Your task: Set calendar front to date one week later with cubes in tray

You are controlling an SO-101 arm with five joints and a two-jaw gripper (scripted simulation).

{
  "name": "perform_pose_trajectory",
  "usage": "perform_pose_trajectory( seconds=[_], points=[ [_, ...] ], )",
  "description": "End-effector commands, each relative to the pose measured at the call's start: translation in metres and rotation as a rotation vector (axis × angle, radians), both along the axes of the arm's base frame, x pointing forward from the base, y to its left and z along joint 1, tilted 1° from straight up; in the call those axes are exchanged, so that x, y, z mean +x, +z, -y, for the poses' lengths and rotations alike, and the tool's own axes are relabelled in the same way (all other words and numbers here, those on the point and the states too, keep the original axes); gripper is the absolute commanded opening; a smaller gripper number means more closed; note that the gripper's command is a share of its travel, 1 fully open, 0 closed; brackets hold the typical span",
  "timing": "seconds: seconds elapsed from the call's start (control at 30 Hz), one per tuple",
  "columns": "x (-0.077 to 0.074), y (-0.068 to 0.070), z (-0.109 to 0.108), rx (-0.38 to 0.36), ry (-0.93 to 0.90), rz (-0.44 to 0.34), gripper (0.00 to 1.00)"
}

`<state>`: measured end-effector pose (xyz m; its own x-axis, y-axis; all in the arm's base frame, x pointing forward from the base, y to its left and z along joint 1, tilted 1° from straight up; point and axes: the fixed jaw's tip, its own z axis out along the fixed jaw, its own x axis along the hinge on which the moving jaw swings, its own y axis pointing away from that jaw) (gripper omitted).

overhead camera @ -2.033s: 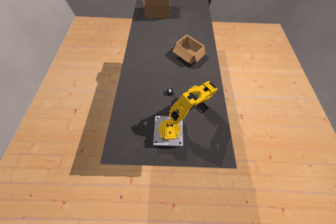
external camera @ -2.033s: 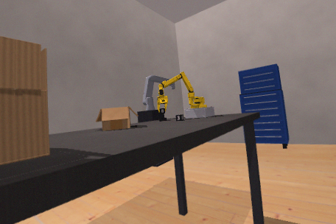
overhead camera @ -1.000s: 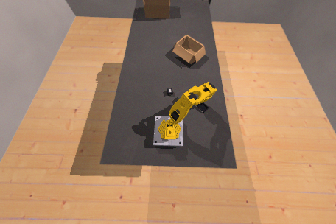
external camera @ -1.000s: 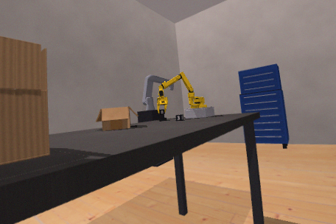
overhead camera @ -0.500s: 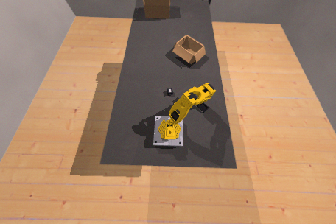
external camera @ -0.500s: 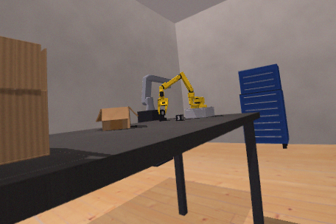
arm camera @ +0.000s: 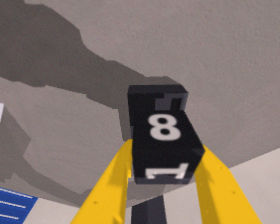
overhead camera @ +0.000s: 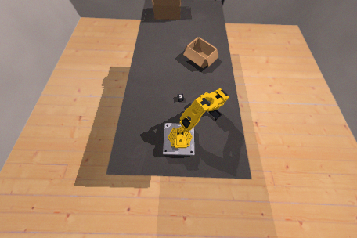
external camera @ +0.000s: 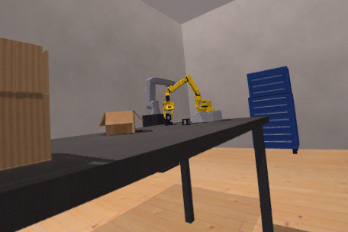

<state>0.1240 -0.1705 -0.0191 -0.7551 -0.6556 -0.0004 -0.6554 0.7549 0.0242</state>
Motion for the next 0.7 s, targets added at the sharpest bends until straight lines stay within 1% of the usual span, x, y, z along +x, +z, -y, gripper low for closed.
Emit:
perform_pose_trajectory(
  seconds=[0.0,0.3,0.67],
  points=[
    [-0.0034,-0.0057,-0.0023,0.015,0.004,-0.009,0.00],
    [-0.0034,-0.0067,-0.0024,0.015,0.004,-0.009,0.00],
    [-0.0036,-0.0123,-0.0027,0.015,0.004,-0.009,0.00]
  ],
)
